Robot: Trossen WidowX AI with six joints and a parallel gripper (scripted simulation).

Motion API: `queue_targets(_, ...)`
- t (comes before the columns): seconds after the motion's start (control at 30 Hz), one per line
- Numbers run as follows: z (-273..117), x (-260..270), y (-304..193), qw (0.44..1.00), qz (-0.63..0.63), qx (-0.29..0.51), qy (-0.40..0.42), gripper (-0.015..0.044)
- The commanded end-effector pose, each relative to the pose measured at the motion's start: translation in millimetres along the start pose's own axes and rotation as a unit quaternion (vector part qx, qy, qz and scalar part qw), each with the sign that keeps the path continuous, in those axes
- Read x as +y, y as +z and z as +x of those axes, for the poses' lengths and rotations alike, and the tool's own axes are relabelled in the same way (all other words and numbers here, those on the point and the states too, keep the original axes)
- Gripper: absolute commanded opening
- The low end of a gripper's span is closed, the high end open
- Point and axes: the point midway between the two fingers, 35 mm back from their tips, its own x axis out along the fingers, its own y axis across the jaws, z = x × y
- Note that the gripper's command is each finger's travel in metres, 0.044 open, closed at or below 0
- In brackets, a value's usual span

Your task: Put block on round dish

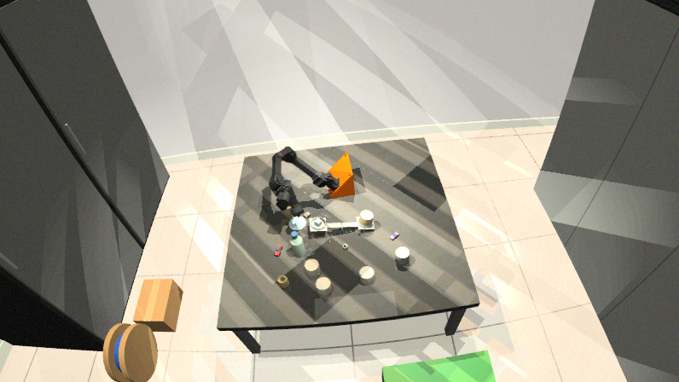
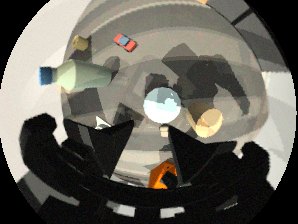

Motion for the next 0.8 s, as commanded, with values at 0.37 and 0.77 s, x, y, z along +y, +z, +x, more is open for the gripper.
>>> queue_targets(0.37,-15,104,-69,0.981,-0.189,-0.013,-0.042,0.026)
queue_targets(0.77,-3,111,-82,0.975,-0.214,-0.021,-0.057,0.026)
